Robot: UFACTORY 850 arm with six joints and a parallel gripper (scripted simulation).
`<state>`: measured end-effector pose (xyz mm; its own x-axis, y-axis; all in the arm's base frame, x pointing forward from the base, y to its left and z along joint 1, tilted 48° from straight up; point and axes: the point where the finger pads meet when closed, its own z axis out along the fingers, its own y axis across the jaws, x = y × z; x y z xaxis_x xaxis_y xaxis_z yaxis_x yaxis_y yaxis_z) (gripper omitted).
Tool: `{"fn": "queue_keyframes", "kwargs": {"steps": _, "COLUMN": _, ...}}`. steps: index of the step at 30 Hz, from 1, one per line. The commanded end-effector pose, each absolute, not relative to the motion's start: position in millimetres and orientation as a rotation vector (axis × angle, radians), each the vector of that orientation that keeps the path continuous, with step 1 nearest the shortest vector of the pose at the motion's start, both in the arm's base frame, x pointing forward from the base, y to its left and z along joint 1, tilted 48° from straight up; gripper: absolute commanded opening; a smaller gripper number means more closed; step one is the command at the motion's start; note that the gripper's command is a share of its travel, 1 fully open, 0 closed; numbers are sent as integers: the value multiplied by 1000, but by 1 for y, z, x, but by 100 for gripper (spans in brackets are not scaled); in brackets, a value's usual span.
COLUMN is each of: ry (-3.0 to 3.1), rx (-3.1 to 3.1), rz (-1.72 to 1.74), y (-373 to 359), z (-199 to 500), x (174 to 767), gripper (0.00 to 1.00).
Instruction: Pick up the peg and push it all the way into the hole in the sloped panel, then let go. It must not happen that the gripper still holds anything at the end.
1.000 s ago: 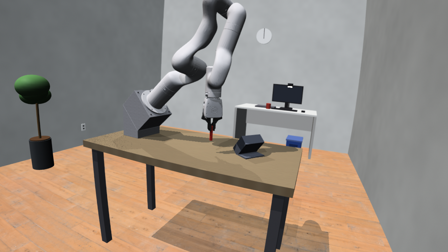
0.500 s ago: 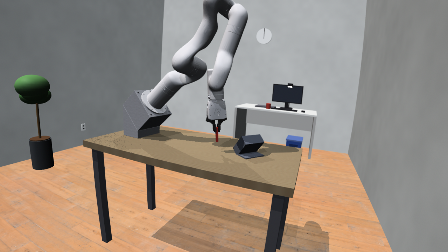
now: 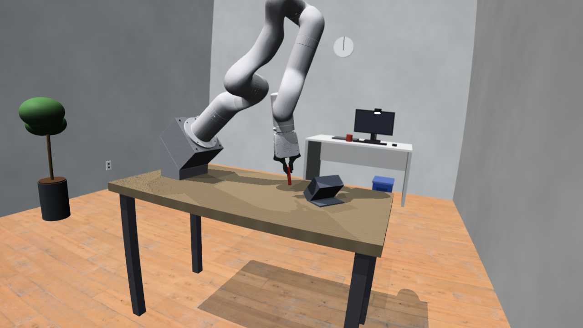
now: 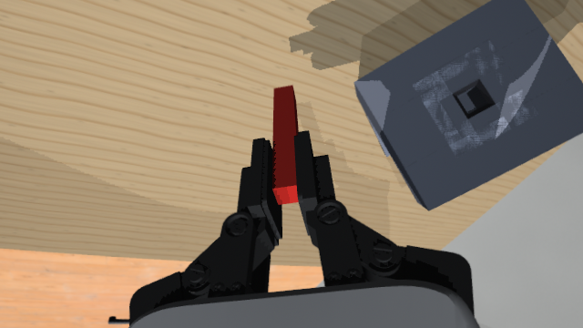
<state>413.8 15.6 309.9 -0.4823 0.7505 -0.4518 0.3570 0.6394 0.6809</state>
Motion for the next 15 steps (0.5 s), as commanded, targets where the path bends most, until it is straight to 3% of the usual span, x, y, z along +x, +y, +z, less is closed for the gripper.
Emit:
{"fn": "queue_keyframes", "kwargs": {"steps": 1, "ry": 2077, "rx": 881, "rz": 695, "y": 23, "z": 312, "x": 418, "gripper": 0}}
{"fn": "queue_keyframes", "kwargs": {"steps": 15, "ry": 2012, "rx": 953, "rz": 806, "y": 45, "z": 318, "x": 428, "gripper": 0}}
